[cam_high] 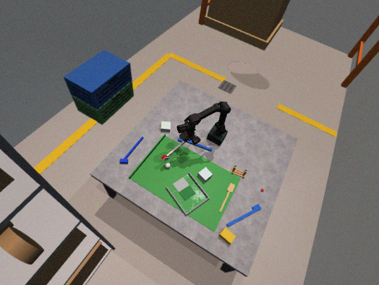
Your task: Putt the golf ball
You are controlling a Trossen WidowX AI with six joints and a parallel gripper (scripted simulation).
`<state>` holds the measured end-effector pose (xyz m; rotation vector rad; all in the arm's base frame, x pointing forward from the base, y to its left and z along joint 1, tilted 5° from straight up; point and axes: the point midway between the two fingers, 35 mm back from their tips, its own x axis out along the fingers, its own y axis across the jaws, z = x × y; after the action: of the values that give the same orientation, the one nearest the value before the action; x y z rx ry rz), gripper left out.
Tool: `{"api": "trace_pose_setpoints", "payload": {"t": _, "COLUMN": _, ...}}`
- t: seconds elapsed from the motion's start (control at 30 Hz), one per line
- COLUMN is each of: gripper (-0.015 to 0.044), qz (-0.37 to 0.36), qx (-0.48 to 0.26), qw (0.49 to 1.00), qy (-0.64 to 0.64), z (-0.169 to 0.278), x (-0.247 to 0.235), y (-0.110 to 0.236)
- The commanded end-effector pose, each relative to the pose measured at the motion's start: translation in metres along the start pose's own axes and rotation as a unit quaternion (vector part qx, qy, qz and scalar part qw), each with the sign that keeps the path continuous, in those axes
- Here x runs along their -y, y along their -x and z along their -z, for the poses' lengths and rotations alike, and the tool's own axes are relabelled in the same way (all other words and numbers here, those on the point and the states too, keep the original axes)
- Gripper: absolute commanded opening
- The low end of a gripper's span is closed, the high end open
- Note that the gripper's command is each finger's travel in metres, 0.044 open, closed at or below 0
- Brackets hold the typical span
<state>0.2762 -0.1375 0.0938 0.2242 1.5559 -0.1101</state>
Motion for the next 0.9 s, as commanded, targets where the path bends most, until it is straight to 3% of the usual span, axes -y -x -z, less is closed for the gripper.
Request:
{"api": "trace_pose_setpoints", "payload": {"t": 0.0, "gripper": 0.0000, "qz": 0.005, "qx": 0.001, "qw": 0.999, "qy": -0.034, "z": 0.000, "x": 0.011, "y": 0.003}}
{"api": "trace_pose_setpoints", "payload": {"t": 0.2, "gripper": 0.0000, "qz": 0.005, "qx": 0.001, "qw": 0.999, "qy": -0.034, "z": 0.000, "x": 0.011, "y": -0.002}}
{"api": "trace_pose_setpoints", "payload": {"t": 0.5, "gripper": 0.0000, "qz": 0.005, "qx": 0.001, "qw": 0.999, "qy": -0.034, "z": 0.000, "x": 0.011, "y": -0.036}}
{"api": "trace_pose_setpoints", "payload": {"t": 0.87, "gripper": 0.0000, "qz": 0.004, "qx": 0.001, "qw": 0.999, "qy": -0.034, "z": 0.000, "x": 0.012, "y": -0.047}}
